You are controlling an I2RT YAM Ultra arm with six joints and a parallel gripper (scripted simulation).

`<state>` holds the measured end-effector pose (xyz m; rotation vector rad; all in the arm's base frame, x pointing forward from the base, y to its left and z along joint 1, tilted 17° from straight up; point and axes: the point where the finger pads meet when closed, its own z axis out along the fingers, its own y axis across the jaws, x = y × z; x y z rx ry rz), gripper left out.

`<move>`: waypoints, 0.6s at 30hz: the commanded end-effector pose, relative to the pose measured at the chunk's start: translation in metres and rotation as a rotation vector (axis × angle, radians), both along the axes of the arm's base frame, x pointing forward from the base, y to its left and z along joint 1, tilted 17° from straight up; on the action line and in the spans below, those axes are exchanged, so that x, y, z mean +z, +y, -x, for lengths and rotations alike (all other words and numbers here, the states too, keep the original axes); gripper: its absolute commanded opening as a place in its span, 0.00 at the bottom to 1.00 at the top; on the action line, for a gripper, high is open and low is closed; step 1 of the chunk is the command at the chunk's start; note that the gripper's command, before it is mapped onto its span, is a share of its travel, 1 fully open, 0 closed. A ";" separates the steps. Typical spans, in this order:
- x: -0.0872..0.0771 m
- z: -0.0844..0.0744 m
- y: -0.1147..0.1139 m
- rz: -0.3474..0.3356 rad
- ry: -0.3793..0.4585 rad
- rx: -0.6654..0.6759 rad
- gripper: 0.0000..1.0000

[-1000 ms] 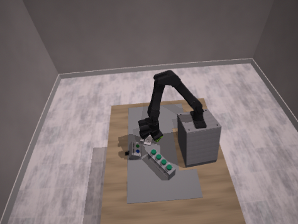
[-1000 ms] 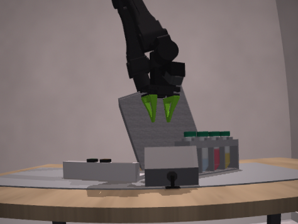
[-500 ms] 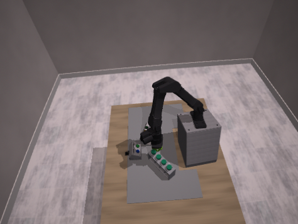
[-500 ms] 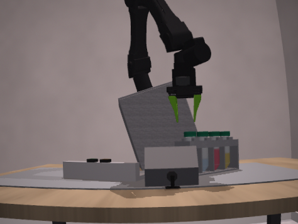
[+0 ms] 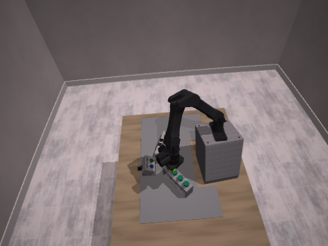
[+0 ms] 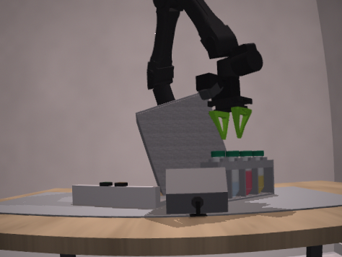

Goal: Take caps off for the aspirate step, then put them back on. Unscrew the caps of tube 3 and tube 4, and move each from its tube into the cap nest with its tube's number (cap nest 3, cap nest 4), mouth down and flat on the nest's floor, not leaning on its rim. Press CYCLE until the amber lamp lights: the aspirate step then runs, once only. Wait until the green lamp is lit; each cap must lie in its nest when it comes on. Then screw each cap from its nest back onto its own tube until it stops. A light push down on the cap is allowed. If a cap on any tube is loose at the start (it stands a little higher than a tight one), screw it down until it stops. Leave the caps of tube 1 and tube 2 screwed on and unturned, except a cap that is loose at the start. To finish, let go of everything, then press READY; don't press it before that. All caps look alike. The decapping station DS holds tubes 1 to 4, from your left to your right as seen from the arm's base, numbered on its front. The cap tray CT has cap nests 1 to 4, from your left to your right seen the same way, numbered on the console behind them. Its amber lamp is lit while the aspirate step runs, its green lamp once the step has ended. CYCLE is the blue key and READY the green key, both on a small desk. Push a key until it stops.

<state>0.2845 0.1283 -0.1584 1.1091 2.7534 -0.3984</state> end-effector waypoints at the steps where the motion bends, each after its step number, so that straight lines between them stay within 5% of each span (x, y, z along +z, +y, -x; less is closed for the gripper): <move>1: 0.004 -0.005 0.004 -0.017 -0.089 -0.248 0.49; 4: 0.004 -0.005 0.004 -0.024 -0.137 -0.403 0.49; 11: 0.004 -0.005 0.004 -0.024 -0.137 -0.403 0.49; 18: -0.016 -0.006 -0.002 -0.024 -0.137 -0.403 0.49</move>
